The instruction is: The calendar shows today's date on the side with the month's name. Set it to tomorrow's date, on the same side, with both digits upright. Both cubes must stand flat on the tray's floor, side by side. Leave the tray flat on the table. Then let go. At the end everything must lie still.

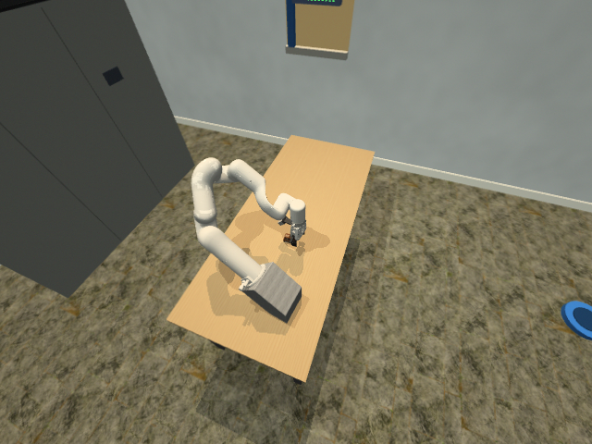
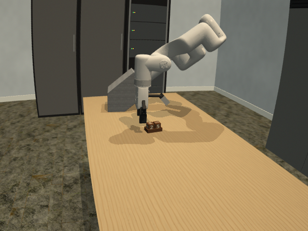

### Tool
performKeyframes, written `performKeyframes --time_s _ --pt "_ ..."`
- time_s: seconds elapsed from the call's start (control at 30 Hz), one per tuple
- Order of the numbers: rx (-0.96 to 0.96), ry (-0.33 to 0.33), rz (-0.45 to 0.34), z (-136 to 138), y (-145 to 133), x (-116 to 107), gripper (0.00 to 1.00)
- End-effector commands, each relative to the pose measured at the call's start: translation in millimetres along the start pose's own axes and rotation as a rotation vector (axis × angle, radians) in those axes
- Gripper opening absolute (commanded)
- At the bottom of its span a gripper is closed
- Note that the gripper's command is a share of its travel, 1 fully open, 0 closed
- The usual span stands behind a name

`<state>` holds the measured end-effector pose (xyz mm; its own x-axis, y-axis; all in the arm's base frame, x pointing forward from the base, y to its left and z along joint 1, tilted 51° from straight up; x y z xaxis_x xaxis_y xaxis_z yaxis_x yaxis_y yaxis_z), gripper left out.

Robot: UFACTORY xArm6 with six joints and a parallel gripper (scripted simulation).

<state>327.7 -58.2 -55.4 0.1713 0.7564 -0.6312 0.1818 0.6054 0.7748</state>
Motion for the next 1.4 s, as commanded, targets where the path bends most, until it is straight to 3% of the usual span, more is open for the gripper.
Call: performKeyframes --time_s 0.0,0.23,0.43,0.6,0.87,1.03,1.13,1.37 --pt "0.015 -0.004 -0.003 -2 4 -2 1.00" --pt "0.155 -0.004 -0.003 -7 10 -1 1.00" --pt "0.164 -0.004 -0.003 -18 24 -1 1.00" --pt "0.304 -0.004 -0.003 -24 30 -1 1.00" --pt "0.314 -0.004 -0.003 -35 44 -1 1.00" --pt "0.454 -0.004 -0.002 -41 51 -1 1.00" --pt "0.454 -0.004 -0.002 -51 64 -1 1.00" --pt "0.512 -0.004 -0.002 -52 65 -1 1.00"
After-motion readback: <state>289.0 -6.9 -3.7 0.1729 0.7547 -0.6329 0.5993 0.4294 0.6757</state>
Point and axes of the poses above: the point where the finger pads meet when closed, its own x axis out along the fingers, its own z axis across the jaws, y = z × x, the point moved 6 cm from there along -x, back along the fingers, and after that the axes turned 2 degrees about x, right-handed, at the moved point
